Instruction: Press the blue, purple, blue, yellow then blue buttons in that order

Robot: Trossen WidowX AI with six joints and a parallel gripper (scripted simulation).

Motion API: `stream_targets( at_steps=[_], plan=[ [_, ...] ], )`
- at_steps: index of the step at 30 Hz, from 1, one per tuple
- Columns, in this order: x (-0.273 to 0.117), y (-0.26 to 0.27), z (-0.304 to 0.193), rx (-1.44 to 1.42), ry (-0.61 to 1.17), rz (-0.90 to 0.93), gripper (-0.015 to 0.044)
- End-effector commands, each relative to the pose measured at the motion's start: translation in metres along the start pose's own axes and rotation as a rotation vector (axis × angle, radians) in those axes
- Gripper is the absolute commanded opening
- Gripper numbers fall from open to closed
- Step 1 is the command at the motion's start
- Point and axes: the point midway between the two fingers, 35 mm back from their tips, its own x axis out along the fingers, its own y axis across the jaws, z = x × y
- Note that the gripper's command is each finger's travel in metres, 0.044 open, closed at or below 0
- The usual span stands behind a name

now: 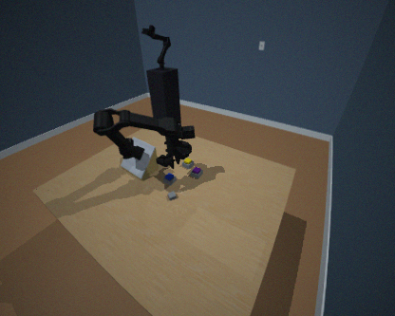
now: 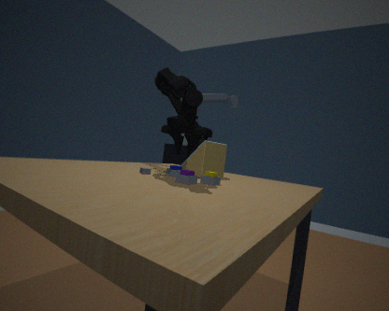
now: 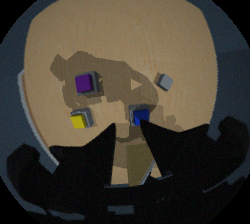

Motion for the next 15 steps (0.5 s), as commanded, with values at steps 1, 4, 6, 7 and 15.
stream_targets(
  at_steps=[1,4,6,7,15],
  plan=[
    [-0.016,0.040,0.011,-0.003,-0.002,0.006,0.0283],
    [-0.028,0.076,0.019,-0.001,0.003,0.012,0.0361],
    [-0.035,0.101,0.022,0.001,0.007,0.014,0.0400],
    [-0.038,0.113,0.023,0.003,0.010,0.014,0.0400],
    [-0.046,0.163,0.019,0.010,0.020,0.012,0.0400]
  ],
)
